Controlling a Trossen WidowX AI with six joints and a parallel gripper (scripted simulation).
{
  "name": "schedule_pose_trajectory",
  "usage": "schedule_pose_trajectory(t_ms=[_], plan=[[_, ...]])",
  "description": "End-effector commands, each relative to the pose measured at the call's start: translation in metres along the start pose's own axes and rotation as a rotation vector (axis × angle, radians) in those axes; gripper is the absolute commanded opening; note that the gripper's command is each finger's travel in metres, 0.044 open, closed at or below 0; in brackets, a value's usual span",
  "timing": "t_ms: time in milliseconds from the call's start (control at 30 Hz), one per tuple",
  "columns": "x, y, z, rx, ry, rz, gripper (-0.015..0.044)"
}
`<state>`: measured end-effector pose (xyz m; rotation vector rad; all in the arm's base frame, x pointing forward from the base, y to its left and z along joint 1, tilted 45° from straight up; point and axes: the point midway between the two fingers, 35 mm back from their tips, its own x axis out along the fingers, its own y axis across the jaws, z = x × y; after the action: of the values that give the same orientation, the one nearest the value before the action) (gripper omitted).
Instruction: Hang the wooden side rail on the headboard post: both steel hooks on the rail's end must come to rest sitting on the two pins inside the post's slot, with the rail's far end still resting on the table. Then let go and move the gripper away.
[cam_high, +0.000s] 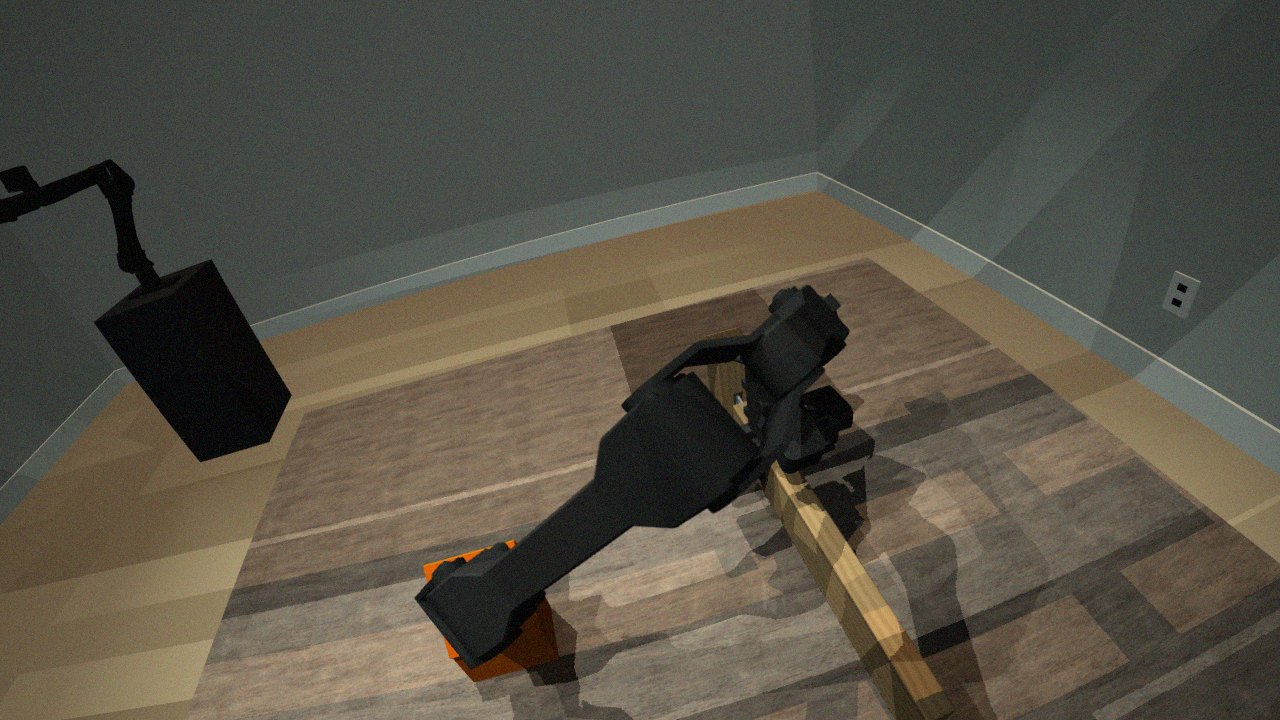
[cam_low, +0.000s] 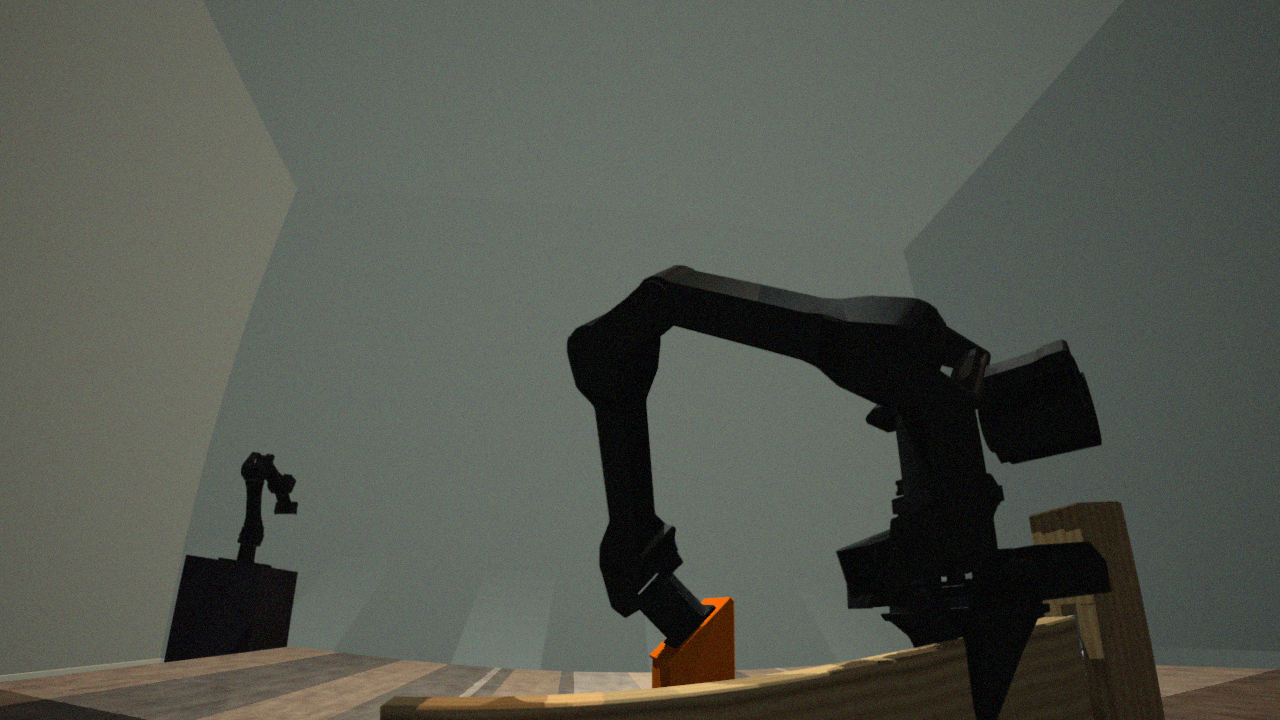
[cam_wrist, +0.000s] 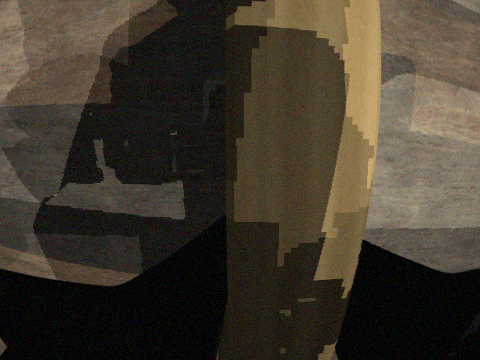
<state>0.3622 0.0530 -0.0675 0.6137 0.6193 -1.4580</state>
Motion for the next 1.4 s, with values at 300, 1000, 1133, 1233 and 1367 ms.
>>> schedule_pose_trajectory(t_ms=[300,1000,1133,1233,1367], plan=[[-0.0044,0.0016,-0.0044,-0.001,0.004,0.010,0.0000],[-0.0038,0.0021,-0.0065,-0.001,0.004,0.010,0.0000],[-0.0043,0.0018,-0.0070,-0.001,0.004,0.010,0.0000],[-0.0046,0.0015,-0.0074,-0.001,0.004,0.010,0.0000],[-0.0047,0.0011,-0.0078,-0.001,0.004,0.010,0.0000]])
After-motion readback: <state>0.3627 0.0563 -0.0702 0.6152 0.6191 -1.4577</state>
